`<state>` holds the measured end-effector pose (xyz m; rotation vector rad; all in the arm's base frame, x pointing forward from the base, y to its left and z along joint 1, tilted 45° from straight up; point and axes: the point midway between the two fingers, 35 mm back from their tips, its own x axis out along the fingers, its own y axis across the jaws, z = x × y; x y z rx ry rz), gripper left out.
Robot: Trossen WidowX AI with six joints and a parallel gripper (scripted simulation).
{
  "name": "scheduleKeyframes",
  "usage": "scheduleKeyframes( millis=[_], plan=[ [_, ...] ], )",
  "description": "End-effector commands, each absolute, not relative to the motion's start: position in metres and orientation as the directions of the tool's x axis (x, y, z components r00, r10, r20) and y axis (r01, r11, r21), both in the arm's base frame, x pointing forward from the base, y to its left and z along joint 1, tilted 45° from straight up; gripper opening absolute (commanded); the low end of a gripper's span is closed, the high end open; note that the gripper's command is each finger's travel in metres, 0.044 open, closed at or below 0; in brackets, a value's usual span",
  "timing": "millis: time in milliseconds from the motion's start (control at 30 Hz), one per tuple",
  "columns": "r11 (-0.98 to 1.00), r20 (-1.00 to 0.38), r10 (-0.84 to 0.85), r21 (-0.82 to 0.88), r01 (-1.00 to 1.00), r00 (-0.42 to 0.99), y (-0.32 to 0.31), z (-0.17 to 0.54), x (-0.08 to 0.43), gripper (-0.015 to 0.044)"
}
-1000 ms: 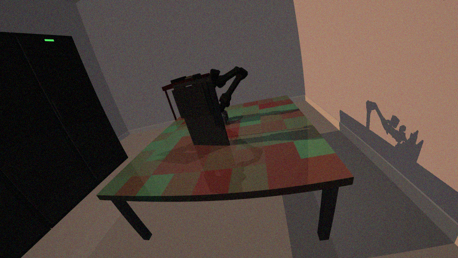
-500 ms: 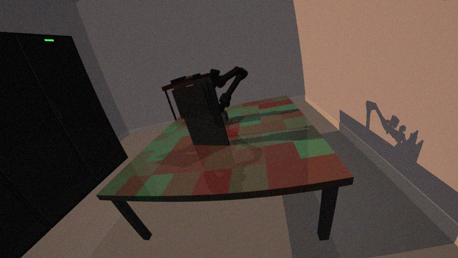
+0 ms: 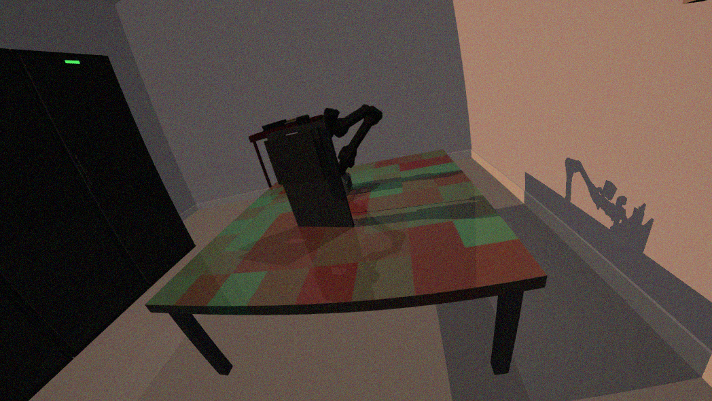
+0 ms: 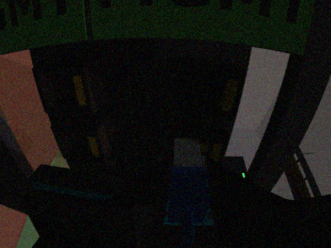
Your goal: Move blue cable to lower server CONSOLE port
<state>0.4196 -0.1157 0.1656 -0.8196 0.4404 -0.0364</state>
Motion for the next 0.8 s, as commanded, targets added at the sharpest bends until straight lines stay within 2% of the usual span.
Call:
scheduleKeyframes(
  millis=[0, 767],
  plan=[
    [0.688, -0.367, -0.196, -0.712, -0.139, 0.910, -0.115, 0.165, 0.420, 0.0000],
    [0.690, -0.362, -0.200, -0.712, -0.132, 0.910, -0.115, 0.168, 0.407, 0.0000]
  ],
)
